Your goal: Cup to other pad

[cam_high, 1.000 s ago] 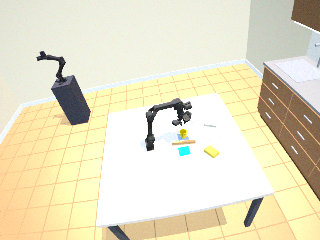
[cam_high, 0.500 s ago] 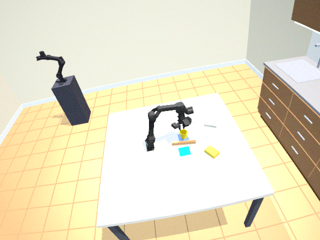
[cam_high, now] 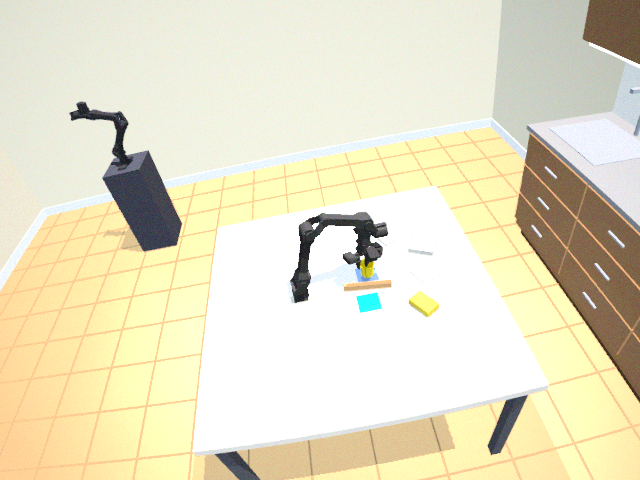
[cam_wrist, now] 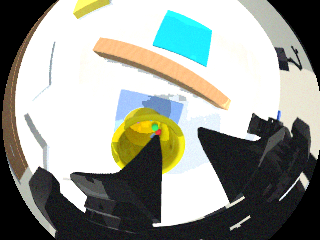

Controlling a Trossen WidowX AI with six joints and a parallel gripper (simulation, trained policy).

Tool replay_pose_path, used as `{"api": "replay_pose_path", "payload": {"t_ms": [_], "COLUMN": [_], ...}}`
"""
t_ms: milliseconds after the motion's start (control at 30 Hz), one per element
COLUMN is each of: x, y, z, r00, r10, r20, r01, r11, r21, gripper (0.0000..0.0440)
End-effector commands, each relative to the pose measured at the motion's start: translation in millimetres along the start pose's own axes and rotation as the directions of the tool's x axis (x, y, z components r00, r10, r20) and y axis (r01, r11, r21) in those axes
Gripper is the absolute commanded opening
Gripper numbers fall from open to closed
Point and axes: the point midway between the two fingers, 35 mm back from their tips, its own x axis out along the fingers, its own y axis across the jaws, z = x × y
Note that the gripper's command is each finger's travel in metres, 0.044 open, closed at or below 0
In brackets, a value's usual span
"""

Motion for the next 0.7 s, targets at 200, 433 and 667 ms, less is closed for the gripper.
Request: {"api": "replay_pose_path", "payload": {"t_ms": [200,433,667], "x": [34,50,40], "y": [1,1,-5], "z": [-2,-2,1], "r00": [0.999,0.999,1.0], "r10": [-0.034,-0.032,-0.014], "r20": [0.002,0.007,0.013], "r01": [0.034,0.033,0.015], "r11": [0.999,0.996,0.996], "r21": [-0.032,-0.085,-0.093], "gripper": [0.0183,0.0071,0.001]}}
